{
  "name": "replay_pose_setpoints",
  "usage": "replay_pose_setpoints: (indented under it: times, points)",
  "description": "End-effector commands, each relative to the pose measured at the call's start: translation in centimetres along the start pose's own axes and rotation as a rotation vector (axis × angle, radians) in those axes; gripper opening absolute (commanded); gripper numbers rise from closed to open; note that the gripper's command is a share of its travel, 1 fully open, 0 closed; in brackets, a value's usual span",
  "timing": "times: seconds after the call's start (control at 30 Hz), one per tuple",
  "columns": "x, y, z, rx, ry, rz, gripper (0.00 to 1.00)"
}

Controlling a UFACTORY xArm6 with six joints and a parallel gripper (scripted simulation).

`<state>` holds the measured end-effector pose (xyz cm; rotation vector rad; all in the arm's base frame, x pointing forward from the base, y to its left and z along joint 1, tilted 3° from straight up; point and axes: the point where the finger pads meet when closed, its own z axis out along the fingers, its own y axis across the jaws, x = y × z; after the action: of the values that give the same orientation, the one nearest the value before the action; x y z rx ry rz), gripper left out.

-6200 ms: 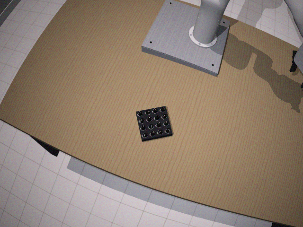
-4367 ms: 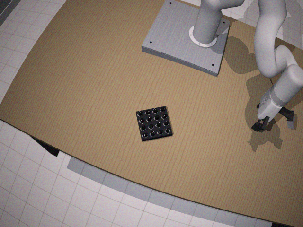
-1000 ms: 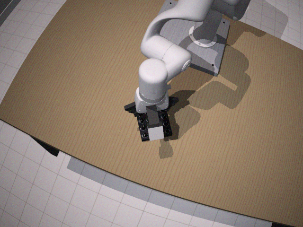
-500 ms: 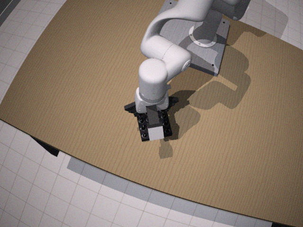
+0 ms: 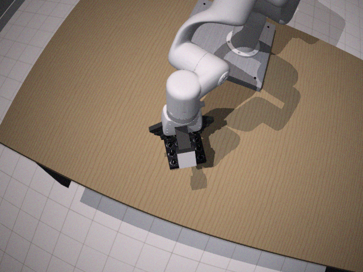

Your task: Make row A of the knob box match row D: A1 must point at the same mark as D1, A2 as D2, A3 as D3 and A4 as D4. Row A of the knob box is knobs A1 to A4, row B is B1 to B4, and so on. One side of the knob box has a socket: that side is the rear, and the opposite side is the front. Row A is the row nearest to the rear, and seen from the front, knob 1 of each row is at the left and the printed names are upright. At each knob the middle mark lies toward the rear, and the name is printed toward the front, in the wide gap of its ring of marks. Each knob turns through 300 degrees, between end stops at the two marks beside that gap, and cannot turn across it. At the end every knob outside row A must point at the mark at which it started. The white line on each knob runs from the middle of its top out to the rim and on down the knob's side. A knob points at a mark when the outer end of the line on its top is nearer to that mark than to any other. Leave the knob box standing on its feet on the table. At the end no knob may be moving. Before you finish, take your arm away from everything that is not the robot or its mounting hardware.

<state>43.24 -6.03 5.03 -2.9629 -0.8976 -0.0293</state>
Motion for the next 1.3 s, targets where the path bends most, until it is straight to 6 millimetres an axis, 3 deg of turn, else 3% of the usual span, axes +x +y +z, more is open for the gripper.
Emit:
replay_pose_setpoints:
  times: [0.0, 0.67, 1.27]
  points:
    - [0.1, 0.1, -0.1, -0.003, 0.003, 0.000, 1.00]
    - [-0.1, 0.1, -0.1, -0.003, 0.003, 0.000, 1.00]
    - [-2.7, 0.2, -0.2, -0.002, 0.003, 0.000, 1.00]
